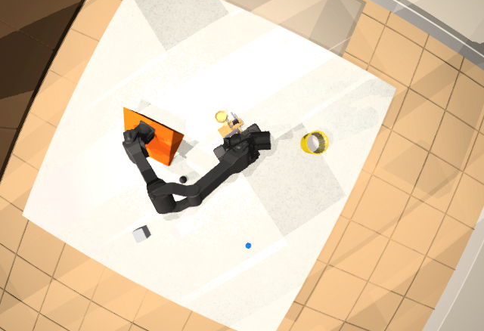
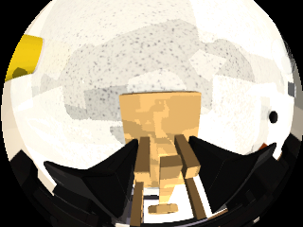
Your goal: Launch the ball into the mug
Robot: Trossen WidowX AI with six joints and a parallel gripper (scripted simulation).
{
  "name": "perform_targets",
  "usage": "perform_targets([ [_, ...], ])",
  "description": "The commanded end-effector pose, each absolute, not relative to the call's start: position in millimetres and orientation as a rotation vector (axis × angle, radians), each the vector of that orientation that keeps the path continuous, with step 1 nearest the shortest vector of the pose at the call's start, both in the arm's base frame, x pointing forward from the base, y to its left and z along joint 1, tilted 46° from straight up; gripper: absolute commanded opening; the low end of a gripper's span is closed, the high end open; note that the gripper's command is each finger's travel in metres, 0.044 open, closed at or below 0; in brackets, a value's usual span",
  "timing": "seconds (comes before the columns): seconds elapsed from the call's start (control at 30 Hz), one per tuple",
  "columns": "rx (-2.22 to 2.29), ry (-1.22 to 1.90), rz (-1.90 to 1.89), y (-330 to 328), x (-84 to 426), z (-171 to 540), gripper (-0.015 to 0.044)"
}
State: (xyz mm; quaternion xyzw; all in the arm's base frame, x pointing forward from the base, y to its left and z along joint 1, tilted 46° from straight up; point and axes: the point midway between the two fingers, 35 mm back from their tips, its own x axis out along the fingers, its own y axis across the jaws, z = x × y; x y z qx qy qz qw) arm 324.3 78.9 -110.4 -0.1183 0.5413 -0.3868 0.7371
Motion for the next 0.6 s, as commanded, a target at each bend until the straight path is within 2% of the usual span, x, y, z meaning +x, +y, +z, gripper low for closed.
perform_targets([
  [0.0,-0.257,1.189,-0.844,97,322,-94,0.0032],
  [0.07,-0.258,1.189,-0.844,112,319,-78,0.0000],
  [0.57,-0.546,1.335,-0.630,114,319,-78,0.0000],
])
